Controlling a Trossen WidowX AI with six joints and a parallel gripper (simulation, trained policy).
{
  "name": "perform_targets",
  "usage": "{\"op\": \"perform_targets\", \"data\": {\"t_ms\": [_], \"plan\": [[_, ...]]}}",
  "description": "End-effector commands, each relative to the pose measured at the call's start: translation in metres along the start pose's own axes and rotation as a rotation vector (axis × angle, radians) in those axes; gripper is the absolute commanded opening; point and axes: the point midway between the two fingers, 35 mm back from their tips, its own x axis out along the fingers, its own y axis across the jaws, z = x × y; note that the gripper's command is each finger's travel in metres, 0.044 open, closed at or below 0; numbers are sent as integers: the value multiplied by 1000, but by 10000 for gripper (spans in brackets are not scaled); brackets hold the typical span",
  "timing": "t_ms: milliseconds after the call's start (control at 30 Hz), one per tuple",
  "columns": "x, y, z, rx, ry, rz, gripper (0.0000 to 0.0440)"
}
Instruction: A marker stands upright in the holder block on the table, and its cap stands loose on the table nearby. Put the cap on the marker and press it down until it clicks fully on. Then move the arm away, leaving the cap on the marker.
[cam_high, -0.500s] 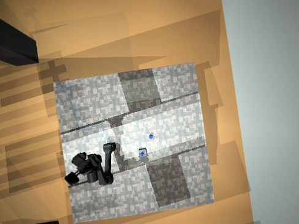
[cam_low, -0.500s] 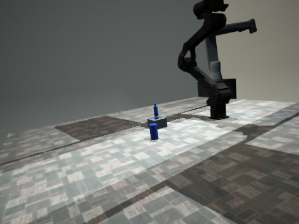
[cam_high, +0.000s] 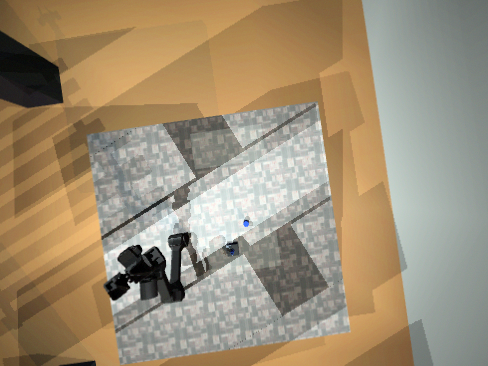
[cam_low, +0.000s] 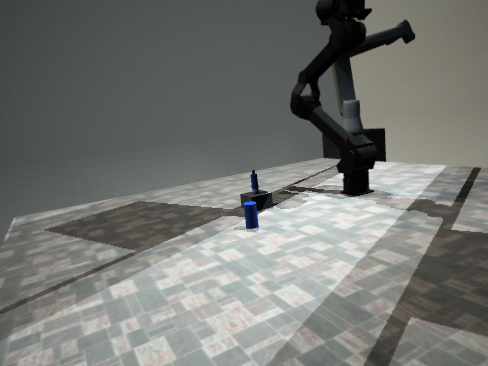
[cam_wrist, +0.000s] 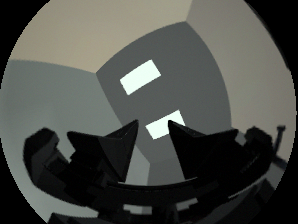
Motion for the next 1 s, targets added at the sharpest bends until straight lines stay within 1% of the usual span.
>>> {"op": "perform_targets", "data": {"t_ms": [0, 567, 967], "plan": [[1, 2, 3, 1, -44, 24, 222], [-2, 13, 22, 7, -224, 132, 278], [-10, 23, 36, 15, -340, 218, 303]]}}
